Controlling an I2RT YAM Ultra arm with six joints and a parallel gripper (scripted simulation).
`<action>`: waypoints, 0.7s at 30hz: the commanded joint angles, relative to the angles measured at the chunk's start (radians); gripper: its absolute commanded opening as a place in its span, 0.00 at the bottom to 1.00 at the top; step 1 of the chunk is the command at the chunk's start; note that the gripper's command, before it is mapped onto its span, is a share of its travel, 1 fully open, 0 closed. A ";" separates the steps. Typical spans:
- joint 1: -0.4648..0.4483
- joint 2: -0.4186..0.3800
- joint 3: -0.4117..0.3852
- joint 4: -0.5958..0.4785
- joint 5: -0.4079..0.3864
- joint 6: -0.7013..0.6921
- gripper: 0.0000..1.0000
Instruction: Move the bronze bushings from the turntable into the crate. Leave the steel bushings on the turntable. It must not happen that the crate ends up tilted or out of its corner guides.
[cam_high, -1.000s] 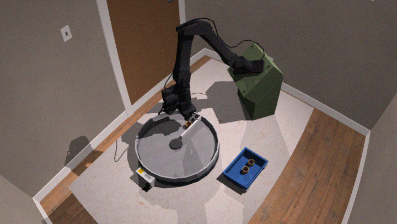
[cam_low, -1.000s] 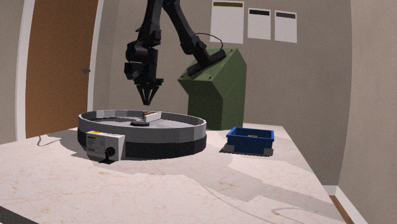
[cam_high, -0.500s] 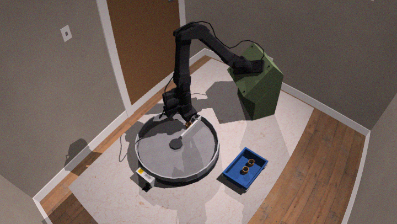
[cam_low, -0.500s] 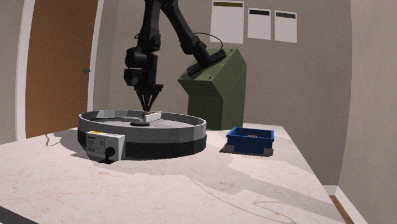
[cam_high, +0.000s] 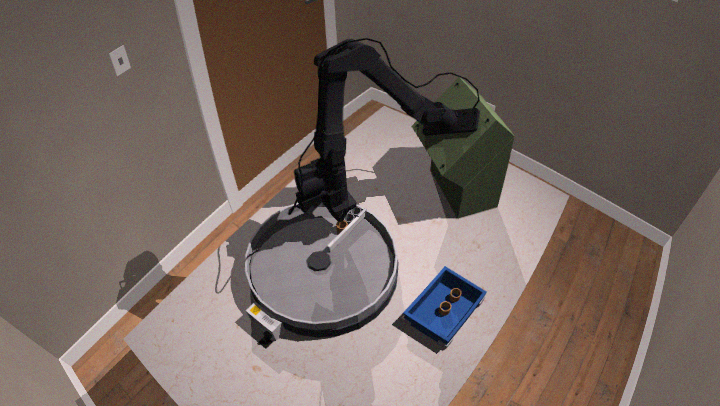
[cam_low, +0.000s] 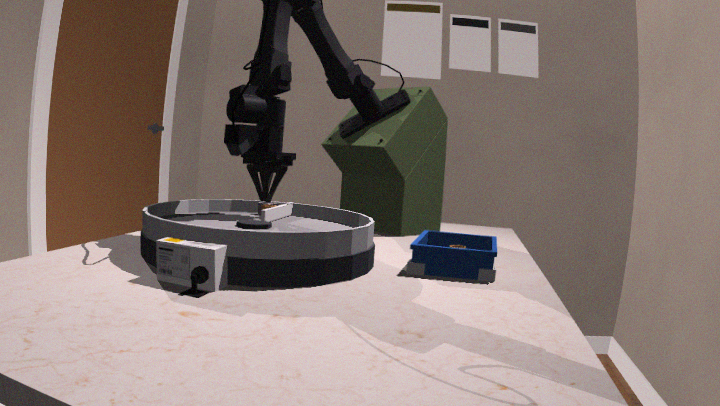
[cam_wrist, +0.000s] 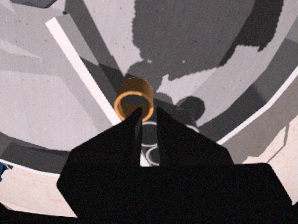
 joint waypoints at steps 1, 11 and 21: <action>0.007 -0.021 0.008 0.018 -0.011 -0.007 0.13; 0.007 -0.021 0.008 0.018 -0.011 -0.007 0.13; 0.002 -0.001 0.015 0.028 -0.012 -0.008 0.13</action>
